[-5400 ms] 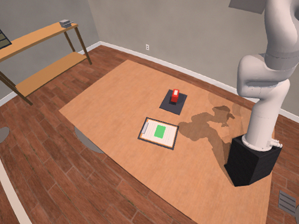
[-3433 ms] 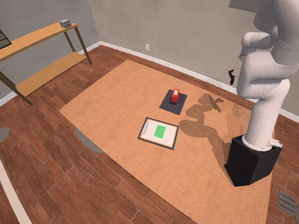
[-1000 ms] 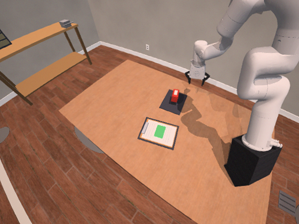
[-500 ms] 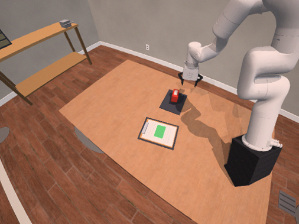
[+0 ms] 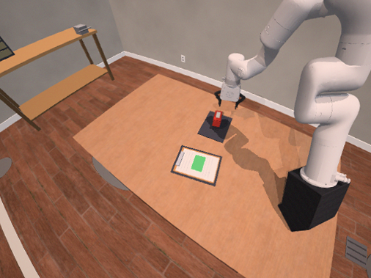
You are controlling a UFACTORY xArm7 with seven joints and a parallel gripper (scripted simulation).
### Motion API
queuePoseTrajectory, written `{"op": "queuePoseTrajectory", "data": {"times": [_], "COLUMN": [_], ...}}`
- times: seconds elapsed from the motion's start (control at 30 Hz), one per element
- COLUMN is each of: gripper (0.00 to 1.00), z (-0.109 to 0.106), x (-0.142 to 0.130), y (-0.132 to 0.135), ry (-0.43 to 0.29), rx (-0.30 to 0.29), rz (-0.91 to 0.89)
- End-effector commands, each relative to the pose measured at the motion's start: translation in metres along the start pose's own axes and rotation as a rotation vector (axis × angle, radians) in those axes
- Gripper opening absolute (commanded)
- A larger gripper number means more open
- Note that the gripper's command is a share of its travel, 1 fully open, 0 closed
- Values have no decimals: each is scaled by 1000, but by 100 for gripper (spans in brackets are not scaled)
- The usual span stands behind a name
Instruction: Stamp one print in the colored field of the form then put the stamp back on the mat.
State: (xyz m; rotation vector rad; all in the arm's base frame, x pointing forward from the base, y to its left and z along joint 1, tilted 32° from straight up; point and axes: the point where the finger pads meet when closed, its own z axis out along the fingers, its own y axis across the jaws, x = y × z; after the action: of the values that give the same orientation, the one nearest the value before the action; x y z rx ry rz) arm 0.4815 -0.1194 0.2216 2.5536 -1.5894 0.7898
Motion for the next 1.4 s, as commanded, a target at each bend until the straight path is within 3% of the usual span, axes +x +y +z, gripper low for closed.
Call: {"op": "queuePoseTrajectory", "data": {"times": [0.0, 0.27, 0.33, 1.37], "gripper": [100, 100, 100, 100], "z": [1, 1, 1, 0], "x": [1, 1, -13, -23], "y": [-3, -3, -26, -41], "ry": [6, 6, 11, 14], "rx": [3, 3, 38, 62], "rz": [1, 1, -26, -43]}}
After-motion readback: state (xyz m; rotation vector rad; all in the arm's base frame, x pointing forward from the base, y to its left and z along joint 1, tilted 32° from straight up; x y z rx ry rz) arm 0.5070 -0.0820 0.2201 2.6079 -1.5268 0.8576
